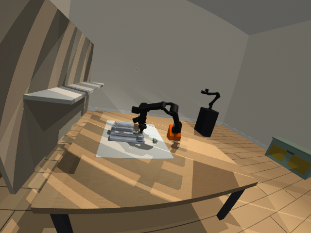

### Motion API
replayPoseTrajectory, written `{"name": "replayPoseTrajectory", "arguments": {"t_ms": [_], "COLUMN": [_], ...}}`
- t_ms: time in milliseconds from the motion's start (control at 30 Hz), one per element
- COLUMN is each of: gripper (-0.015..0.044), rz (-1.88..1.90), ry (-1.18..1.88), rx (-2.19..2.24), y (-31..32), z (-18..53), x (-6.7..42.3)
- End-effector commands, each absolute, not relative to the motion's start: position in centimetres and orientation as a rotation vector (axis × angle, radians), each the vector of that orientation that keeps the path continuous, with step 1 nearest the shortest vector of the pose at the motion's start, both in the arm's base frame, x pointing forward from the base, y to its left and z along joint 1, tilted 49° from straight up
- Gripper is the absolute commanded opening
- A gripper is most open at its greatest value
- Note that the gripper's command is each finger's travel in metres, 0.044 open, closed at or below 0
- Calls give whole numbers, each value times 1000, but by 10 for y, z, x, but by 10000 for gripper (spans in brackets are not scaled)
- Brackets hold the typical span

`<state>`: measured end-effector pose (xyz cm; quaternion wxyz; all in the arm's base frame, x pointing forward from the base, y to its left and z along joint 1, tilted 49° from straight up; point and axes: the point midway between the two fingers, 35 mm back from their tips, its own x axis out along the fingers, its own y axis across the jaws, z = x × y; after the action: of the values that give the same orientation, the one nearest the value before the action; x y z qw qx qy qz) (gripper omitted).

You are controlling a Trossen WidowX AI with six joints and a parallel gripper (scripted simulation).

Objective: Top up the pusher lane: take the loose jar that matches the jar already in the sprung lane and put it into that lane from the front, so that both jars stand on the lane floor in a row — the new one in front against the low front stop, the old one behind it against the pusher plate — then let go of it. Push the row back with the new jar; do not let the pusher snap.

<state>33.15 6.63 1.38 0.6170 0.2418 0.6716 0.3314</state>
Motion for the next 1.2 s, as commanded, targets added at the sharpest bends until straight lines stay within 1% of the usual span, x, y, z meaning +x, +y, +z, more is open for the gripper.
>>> {"name": "replayPoseTrajectory", "arguments": {"t_ms": [0,1167], "gripper": [0,0], "rz": [775,775], "ry": [1525,1525], "rx": [558,559], "y": [71,80], "z": [14,6], "x": [336,332]}}
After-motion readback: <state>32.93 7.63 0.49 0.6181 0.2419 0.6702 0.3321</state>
